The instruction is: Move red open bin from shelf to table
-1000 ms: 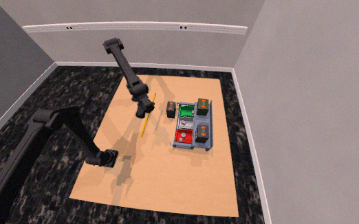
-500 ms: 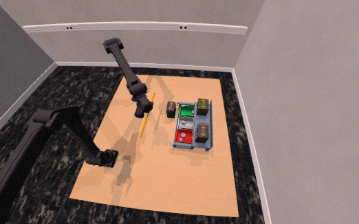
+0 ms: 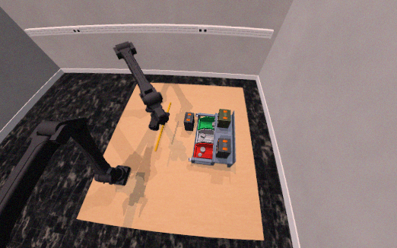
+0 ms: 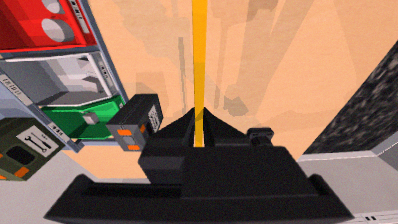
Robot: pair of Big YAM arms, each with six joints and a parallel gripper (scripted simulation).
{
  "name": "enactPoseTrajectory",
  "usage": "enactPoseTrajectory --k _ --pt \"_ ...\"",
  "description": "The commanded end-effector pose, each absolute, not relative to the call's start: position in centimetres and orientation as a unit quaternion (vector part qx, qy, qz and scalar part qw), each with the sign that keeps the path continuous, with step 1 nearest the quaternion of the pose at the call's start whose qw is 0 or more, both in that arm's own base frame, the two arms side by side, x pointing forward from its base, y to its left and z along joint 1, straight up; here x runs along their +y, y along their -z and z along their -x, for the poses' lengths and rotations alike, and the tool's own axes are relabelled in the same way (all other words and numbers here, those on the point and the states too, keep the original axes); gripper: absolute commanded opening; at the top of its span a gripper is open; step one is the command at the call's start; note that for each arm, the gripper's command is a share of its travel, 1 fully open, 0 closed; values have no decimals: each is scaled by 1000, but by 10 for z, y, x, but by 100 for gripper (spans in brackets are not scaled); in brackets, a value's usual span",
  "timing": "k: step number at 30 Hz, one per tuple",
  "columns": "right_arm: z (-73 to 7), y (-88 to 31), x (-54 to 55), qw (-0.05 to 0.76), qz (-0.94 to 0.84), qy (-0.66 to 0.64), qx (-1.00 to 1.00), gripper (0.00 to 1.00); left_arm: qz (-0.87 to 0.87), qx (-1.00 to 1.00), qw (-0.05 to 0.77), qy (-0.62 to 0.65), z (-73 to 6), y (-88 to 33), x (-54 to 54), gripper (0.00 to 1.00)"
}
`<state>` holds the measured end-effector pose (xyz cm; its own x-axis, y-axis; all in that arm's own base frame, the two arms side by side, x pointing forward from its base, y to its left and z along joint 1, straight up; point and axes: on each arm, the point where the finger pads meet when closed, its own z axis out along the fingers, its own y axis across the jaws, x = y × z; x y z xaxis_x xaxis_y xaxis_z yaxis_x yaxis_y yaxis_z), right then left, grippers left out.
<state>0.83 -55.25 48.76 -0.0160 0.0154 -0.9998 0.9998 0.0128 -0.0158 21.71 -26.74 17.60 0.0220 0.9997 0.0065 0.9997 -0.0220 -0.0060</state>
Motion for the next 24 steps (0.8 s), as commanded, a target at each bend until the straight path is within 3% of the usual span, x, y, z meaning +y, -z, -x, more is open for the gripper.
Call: enactPoseTrajectory --k 1,24 --pt "-3 -501 -545 501 -499 499 501 100 714 -700 -25 -2 -218 -198 -273 0" --pt "-3 -501 -545 501 -499 499 501 100 713 -701 -23 -1 -214 -193 -268 0"
